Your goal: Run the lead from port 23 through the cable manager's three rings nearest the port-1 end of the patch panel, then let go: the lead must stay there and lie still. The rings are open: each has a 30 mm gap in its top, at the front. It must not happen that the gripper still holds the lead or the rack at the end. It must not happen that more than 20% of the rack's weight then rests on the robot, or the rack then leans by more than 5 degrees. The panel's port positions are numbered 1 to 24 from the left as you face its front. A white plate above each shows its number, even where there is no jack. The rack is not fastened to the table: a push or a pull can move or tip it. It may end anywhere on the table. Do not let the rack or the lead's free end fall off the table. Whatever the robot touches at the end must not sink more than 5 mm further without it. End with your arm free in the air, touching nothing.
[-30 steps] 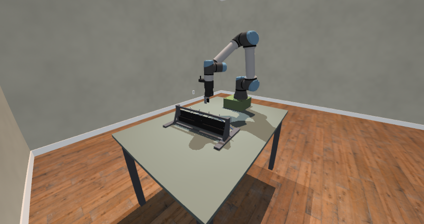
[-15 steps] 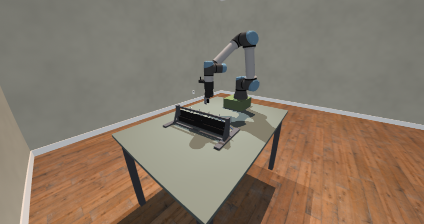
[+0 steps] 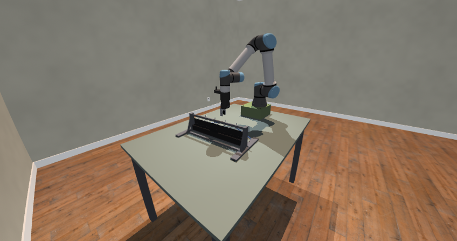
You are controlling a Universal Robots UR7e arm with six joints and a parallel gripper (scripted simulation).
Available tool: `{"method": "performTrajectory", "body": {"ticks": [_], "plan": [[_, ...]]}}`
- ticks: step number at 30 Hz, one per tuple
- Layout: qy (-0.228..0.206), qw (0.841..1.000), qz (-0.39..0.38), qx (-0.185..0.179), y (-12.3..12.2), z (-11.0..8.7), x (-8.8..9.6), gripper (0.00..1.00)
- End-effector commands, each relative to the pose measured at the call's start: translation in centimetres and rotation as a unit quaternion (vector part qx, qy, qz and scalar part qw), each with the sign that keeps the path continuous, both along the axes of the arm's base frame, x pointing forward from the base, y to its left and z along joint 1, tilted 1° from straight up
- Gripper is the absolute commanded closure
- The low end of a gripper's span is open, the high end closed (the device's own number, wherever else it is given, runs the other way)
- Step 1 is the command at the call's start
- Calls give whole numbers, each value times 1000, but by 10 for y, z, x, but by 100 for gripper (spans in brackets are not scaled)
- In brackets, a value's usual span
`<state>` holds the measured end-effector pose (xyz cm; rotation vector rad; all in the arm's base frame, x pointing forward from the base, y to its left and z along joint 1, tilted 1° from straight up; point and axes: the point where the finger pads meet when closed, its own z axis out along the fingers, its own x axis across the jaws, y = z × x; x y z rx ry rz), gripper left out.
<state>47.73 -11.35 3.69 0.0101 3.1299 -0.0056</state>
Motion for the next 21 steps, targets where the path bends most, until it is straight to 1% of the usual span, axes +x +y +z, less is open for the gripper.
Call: {"method": "performTrajectory", "body": {"ticks": [1,13,21], "plan": [[-1,1000,0,0,0,-10,0,33],[-1,1000,0,0,-1,-43,1,33],[-1,1000,0,0,-1,-53,2,33]]}}
